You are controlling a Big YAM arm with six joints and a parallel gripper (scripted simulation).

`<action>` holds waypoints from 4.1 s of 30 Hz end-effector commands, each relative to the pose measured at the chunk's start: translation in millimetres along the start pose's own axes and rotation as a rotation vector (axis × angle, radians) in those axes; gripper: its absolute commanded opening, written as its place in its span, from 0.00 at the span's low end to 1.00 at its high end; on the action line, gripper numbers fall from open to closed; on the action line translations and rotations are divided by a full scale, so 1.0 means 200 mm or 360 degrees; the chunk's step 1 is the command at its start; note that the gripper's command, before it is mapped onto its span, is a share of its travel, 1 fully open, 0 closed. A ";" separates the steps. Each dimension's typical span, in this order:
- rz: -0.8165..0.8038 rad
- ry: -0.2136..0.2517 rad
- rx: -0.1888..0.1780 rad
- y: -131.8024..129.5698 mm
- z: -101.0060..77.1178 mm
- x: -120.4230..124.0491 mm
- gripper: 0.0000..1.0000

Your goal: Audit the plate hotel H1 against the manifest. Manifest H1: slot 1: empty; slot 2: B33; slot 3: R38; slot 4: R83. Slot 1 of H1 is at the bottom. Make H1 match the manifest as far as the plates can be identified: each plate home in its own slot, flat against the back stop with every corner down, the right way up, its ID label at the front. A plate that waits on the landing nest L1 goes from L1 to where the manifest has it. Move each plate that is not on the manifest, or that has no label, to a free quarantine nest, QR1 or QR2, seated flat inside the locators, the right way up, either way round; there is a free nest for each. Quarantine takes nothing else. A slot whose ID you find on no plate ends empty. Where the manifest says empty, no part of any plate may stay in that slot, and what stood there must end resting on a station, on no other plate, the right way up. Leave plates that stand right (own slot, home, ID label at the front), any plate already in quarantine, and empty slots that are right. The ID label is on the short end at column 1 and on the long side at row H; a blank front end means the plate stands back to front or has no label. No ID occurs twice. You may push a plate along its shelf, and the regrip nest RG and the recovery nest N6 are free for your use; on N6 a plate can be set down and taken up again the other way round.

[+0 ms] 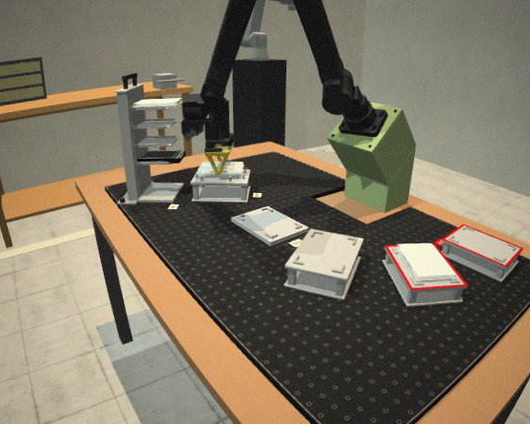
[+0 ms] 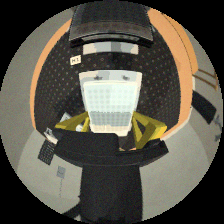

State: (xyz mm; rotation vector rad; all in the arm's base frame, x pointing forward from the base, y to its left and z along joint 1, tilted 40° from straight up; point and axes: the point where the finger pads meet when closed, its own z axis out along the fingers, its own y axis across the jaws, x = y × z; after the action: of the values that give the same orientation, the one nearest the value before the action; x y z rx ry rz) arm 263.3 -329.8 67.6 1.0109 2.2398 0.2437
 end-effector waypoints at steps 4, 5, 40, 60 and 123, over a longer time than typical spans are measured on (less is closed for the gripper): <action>-0.0010 -0.0040 0.0018 -0.02 -0.10 -0.02 0.86; -0.0011 -0.0041 0.0018 -0.02 -0.10 -0.02 0.86; -0.0041 -0.0084 0.0029 -0.02 -0.29 -0.11 0.86; -0.0044 -0.0086 0.0031 -0.01 -0.37 -0.11 0.86; -0.0449 -0.0020 0.0010 0.27 -0.83 0.08 0.86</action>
State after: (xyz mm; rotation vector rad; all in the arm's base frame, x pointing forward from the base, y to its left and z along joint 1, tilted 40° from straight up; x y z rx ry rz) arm 178.0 -276.0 201.4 0.7748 2.3201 0.1435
